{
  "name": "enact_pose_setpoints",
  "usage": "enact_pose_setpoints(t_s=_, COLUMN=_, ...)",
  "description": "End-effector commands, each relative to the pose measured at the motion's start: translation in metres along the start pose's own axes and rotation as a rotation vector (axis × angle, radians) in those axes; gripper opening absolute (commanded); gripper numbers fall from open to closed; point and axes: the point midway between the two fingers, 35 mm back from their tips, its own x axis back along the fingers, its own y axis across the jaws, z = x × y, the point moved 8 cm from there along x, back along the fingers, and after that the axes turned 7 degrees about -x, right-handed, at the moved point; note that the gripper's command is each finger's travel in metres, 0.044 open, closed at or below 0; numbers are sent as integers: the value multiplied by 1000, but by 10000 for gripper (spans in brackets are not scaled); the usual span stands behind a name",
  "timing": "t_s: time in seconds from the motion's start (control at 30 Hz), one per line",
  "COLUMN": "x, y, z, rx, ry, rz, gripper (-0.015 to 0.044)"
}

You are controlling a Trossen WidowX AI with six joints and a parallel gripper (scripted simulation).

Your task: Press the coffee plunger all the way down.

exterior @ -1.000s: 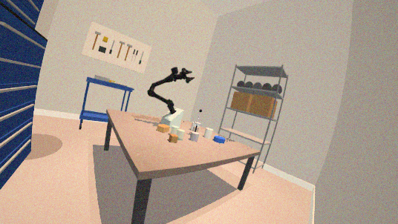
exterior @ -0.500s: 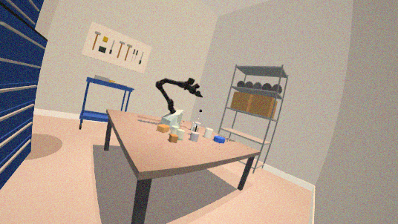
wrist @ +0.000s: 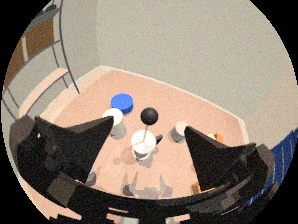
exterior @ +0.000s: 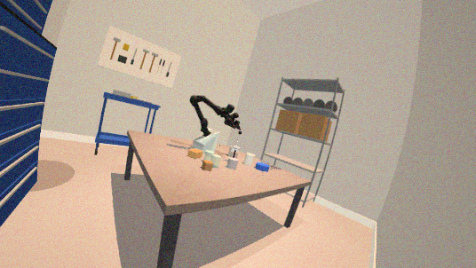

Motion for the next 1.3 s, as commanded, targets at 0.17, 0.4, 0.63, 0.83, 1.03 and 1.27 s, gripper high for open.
enact_pose_setpoints(t_s=0.17, x=-9, y=0, z=2, rx=-3, ry=-5, rz=-6, gripper=440)
enact_pose_setpoints(t_s=0.4, x=-20, y=0, z=2, rx=-3, ry=-5, rz=-6, gripper=440)
enact_pose_setpoints(t_s=0.63, x=-32, y=0, z=3, rx=-3, ry=-6, rz=-5, gripper=440)
enact_pose_setpoints(t_s=0.83, x=-41, y=0, z=3, rx=-3, ry=-8, rz=-3, gripper=440)
enact_pose_setpoints(t_s=1.03, x=-42, y=0, z=3, rx=-3, ry=-8, rz=-3, gripper=335)
enact_pose_setpoints(t_s=1.27, x=-42, y=0, z=3, rx=-3, ry=-8, rz=-3, gripper=151)
